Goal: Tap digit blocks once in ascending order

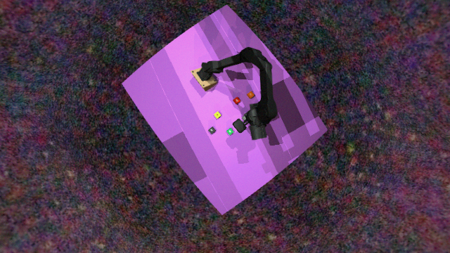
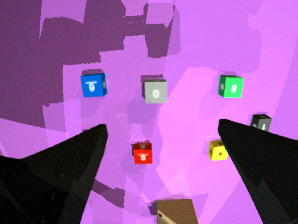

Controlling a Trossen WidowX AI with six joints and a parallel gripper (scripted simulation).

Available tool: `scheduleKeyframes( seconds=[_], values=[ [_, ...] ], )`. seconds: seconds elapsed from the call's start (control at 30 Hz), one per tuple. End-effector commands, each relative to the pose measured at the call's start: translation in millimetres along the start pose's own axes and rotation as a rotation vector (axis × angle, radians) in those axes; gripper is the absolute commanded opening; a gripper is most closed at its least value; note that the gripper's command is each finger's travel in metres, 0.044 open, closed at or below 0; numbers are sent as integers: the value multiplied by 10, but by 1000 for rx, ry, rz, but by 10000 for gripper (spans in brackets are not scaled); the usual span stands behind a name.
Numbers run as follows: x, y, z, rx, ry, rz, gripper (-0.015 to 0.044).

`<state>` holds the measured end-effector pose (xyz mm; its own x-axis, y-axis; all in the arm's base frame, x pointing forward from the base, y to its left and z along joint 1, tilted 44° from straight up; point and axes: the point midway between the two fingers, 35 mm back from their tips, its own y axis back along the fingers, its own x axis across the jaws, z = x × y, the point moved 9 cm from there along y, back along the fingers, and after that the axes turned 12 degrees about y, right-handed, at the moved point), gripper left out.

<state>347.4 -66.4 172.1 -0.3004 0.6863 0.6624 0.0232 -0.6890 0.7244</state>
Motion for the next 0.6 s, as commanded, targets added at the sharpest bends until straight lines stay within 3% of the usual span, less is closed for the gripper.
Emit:
scheduleKeyframes(
  seconds=[0.0,0.23,0.43,0.57],
  values=[
    [4,-46,-23,8,-18,10,374],
    [16,-811,-28,6,-17,12,190],
    [18,-832,-30,6,-17,13,32],
    [18,-832,-30,6,-17,13,20]
  ],
)
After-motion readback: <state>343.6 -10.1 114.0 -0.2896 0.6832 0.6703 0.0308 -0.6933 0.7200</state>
